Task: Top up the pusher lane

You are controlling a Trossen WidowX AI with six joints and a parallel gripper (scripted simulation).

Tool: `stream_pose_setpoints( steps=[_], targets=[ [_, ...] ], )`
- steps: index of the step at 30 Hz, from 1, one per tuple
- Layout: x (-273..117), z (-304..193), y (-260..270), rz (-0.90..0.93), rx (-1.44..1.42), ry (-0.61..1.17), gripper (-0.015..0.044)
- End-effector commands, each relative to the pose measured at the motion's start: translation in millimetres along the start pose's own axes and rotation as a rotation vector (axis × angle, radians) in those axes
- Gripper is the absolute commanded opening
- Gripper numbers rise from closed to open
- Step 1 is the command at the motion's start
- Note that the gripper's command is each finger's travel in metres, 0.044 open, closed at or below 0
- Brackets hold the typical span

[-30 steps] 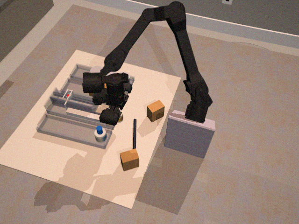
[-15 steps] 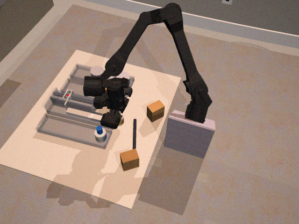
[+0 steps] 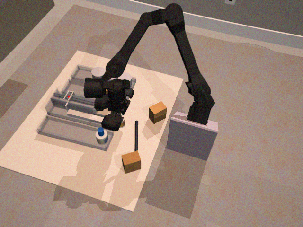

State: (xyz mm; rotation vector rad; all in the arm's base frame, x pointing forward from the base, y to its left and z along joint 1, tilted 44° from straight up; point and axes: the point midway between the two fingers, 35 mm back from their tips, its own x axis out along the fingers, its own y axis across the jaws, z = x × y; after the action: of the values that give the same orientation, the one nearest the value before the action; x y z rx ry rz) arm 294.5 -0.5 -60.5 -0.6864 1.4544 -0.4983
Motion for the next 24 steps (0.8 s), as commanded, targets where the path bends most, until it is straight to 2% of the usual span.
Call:
stream_pose_setpoints(
  steps=[1,24],
  targets=[
    [-1.2,5.2,-1.0,-0.003,-0.001,-0.007,0.0000],
    [-1.2,13.8,-1.2,-0.003,0.000,-0.007,0.0000]
  ],
)
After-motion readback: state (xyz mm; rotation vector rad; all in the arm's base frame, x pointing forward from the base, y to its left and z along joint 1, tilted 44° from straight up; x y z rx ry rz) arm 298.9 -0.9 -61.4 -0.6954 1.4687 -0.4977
